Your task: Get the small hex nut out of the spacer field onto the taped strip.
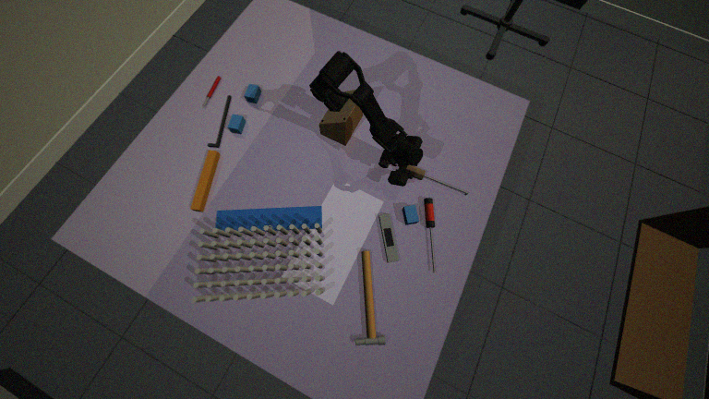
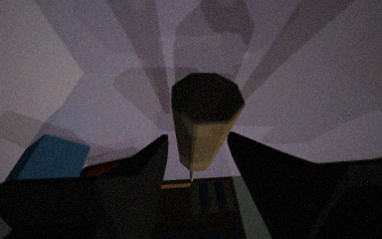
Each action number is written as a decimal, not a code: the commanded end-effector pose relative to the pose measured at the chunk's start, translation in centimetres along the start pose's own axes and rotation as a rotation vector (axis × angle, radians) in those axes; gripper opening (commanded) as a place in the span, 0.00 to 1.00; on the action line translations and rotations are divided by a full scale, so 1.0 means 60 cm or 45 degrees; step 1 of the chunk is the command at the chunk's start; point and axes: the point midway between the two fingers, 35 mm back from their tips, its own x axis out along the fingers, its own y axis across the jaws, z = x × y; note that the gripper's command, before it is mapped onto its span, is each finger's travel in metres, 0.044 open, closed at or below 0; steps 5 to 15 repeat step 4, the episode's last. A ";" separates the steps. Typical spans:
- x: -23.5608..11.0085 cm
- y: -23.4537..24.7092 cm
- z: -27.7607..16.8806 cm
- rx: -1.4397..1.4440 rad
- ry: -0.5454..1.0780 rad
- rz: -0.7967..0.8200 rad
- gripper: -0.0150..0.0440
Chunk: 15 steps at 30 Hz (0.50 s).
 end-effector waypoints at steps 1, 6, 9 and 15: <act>0.000 0.001 -0.002 0.000 0.003 0.001 0.83; 0.000 0.001 -0.002 0.000 0.003 0.001 0.97; 0.000 0.001 -0.002 0.000 0.003 0.001 0.97; 0.000 0.001 -0.002 0.000 0.003 0.001 0.97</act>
